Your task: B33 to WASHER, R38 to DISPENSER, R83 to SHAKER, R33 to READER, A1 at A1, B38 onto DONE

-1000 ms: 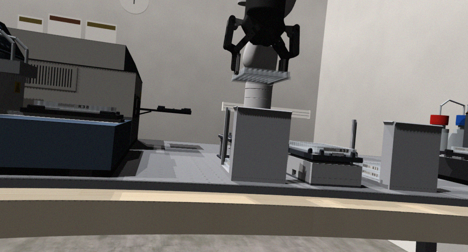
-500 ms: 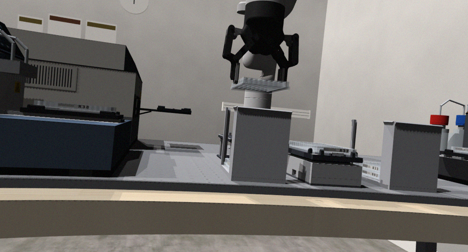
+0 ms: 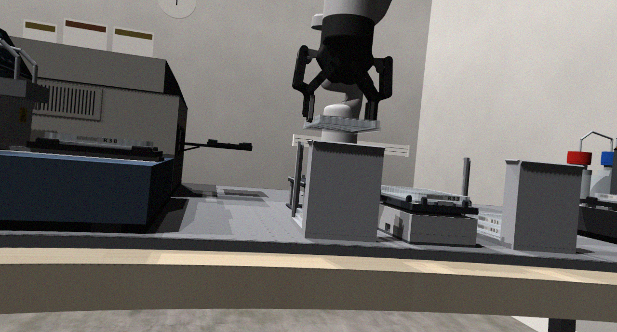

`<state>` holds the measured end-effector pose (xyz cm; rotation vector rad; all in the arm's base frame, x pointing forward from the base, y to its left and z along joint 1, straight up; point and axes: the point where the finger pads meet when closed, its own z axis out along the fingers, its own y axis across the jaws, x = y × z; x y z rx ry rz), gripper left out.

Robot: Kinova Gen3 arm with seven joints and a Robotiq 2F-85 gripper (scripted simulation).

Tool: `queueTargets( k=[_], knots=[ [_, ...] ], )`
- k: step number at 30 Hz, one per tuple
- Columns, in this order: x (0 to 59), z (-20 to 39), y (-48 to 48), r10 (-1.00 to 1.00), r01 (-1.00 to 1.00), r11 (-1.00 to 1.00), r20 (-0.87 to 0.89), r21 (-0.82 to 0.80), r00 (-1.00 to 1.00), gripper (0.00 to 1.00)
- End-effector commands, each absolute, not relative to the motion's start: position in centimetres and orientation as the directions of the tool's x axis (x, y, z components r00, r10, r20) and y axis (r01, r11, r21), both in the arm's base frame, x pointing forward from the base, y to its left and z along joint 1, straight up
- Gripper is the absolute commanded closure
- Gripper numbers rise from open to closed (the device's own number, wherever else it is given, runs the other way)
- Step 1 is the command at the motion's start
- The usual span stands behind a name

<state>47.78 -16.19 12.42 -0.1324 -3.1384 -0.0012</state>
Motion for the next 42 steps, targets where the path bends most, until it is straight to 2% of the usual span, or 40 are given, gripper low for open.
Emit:
queueTargets(
  k=[1,42],
  knots=[
    [47.8,12.0,-16.2,0.084,0.084,0.996,-0.002,0.001,-0.996,0.06],
    [47.8,10.5,-16.2,0.084,0.084,0.996,-0.002,0.001,-0.996,0.06]
  ],
)
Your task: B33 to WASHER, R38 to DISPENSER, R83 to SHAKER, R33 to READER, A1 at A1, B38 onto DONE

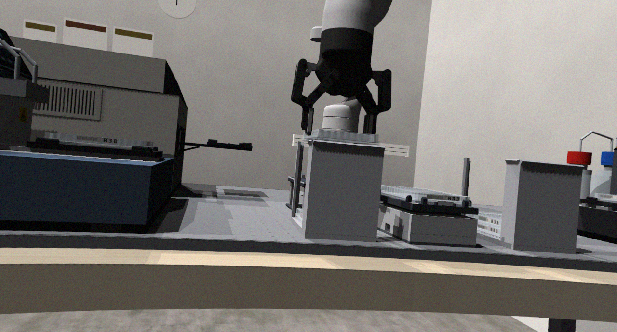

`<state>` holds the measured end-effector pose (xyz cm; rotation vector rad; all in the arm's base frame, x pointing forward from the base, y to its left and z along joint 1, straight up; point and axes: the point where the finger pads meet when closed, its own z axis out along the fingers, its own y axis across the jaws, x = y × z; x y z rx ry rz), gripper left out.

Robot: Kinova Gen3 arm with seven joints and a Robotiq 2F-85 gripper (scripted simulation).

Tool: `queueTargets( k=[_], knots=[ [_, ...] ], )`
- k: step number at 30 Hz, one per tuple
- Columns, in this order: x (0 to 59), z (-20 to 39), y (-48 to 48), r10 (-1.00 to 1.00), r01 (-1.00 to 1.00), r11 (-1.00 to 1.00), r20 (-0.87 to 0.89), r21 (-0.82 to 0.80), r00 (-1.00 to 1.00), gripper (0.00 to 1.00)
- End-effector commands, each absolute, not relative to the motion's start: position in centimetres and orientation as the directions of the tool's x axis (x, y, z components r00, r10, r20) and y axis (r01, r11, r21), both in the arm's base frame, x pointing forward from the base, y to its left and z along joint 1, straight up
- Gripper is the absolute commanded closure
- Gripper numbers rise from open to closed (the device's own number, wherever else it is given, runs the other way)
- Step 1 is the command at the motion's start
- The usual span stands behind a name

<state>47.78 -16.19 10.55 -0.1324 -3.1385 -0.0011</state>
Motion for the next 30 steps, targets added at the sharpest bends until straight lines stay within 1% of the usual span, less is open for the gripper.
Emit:
queueTargets(
  k=[1,30],
  knots=[
    [47.8,10.5,-16.2,0.084,0.084,0.996,-0.002,0.001,-0.996,0.06],
    [47.8,8.7,-16.2,0.084,0.084,0.996,-0.002,0.001,-0.996,0.06]
  ],
)
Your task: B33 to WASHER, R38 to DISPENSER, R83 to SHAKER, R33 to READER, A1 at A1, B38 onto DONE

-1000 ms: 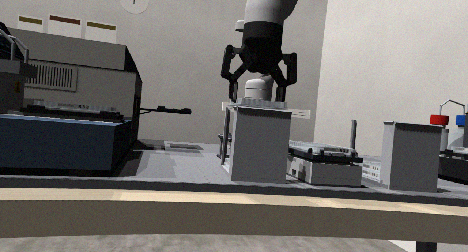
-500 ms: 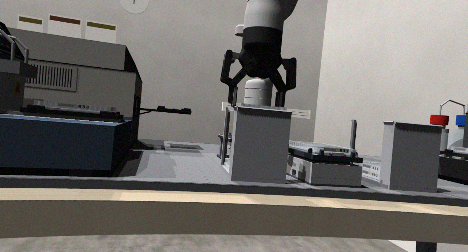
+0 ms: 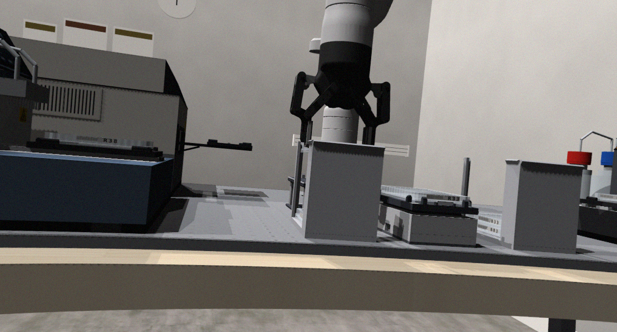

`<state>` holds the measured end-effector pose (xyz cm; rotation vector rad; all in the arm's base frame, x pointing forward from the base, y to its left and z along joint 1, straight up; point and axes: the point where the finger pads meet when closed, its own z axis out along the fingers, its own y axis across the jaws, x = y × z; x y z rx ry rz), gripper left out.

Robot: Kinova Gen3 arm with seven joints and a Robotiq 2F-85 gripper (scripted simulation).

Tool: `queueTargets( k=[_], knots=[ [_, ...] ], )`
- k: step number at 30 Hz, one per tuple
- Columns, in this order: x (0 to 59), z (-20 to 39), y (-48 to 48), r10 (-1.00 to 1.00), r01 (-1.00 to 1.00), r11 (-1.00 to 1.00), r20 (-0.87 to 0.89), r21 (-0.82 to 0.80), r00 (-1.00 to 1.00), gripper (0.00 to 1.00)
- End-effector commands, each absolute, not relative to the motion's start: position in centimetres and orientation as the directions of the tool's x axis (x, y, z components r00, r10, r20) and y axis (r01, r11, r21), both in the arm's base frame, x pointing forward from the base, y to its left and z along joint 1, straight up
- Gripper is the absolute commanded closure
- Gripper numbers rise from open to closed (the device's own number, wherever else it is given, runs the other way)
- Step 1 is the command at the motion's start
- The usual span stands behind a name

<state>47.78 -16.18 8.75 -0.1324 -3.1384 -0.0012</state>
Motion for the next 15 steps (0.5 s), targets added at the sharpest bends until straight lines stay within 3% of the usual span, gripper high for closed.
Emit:
queueTargets(
  k=[1,15],
  knots=[
    [47.84,8.62,-16.21,0.084,0.084,0.996,-0.002,0.001,-0.996,0.06],
    [47.84,7.82,-16.21,0.084,0.084,0.996,-0.002,0.001,-0.996,0.06]
  ],
)
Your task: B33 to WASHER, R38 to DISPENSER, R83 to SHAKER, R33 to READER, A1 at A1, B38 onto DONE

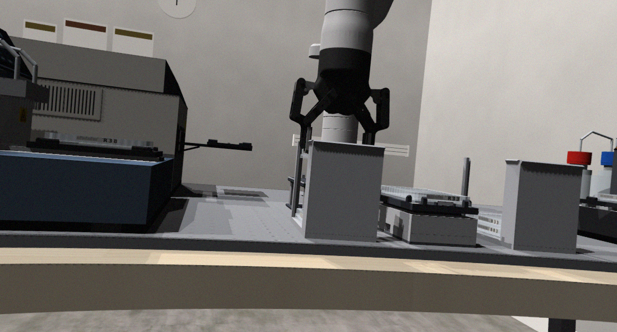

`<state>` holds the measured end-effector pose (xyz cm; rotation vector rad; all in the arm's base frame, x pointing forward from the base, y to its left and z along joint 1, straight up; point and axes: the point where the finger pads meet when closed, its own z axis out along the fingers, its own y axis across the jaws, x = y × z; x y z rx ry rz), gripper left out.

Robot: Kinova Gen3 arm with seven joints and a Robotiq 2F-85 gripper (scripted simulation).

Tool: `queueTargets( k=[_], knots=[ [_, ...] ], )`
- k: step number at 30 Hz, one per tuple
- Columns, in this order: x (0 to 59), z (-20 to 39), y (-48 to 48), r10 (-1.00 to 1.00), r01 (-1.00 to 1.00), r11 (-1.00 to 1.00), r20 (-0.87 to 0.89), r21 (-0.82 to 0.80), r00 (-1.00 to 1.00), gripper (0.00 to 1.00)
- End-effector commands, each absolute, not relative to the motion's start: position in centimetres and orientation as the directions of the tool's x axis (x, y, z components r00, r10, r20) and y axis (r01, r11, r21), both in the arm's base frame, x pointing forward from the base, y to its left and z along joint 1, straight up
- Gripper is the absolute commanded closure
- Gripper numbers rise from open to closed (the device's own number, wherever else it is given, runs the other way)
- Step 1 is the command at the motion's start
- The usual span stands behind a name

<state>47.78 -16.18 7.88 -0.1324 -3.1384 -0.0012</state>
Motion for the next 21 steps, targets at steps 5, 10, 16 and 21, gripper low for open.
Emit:
queueTargets(
  k=[5,10,16,21],
  knots=[
    [47.8,7.6,-16.2,0.084,0.084,0.996,-0.002,0.001,-0.996,0.06],
    [47.8,7.3,-16.2,0.084,0.084,0.996,-0.002,0.001,-0.996,0.06],
    [47.8,6.9,-16.2,0.084,0.084,0.996,-0.002,0.001,-0.996,0.06],
    [47.8,6.6,-16.2,0.084,0.084,0.996,-0.002,0.001,-0.996,0.06]
  ],
)
